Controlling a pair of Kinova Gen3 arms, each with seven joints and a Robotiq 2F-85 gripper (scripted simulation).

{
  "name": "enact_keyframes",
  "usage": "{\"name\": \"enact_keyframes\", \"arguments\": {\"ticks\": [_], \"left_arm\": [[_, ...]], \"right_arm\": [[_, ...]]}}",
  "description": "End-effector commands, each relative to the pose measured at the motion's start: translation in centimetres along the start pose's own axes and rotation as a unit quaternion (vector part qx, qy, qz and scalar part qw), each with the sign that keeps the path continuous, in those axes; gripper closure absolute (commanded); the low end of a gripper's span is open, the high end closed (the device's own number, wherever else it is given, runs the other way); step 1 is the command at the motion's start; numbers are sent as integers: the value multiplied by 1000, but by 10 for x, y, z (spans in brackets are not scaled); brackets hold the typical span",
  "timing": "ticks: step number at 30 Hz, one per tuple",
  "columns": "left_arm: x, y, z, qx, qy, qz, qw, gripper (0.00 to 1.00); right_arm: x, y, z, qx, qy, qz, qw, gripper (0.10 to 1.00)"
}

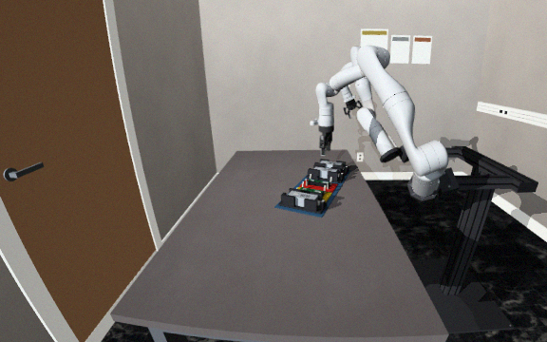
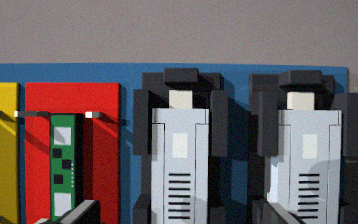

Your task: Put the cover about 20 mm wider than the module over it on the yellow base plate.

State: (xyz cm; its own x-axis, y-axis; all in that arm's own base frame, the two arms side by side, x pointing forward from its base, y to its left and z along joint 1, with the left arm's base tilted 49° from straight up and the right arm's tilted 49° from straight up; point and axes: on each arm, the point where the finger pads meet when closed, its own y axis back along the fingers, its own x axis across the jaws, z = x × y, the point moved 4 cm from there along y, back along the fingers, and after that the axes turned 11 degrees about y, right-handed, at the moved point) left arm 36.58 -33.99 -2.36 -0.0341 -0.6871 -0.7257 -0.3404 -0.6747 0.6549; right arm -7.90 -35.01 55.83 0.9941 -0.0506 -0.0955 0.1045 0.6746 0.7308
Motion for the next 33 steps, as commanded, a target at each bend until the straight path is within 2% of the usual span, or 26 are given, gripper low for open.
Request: {"name": "enact_keyframes", "arguments": {"ticks": [1, 6, 15, 23, 33], "left_arm": [[-1, -1, -2, 3, -1, -1, 1000, 2], [0, 0, -1, 1, 0, 1, 1000, 2], [-2, -9, -2, 3, -1, -1, 1000, 2], [0, -6, -1, 2, 1, 1, 1000, 2], [-3, -12, -1, 3, -1, -1, 1000, 2]], "right_arm": [[0, 0, 0, -1, 0, 0, 1000, 100], [0, 0, 0, -1, 0, 0, 1000, 100], [0, 0, 0, -1, 0, 0, 1000, 100], [0, 0, 0, -1, 0, 0, 1000, 100], [0, 0, 0, -1, 0, 0, 1000, 100]]}}
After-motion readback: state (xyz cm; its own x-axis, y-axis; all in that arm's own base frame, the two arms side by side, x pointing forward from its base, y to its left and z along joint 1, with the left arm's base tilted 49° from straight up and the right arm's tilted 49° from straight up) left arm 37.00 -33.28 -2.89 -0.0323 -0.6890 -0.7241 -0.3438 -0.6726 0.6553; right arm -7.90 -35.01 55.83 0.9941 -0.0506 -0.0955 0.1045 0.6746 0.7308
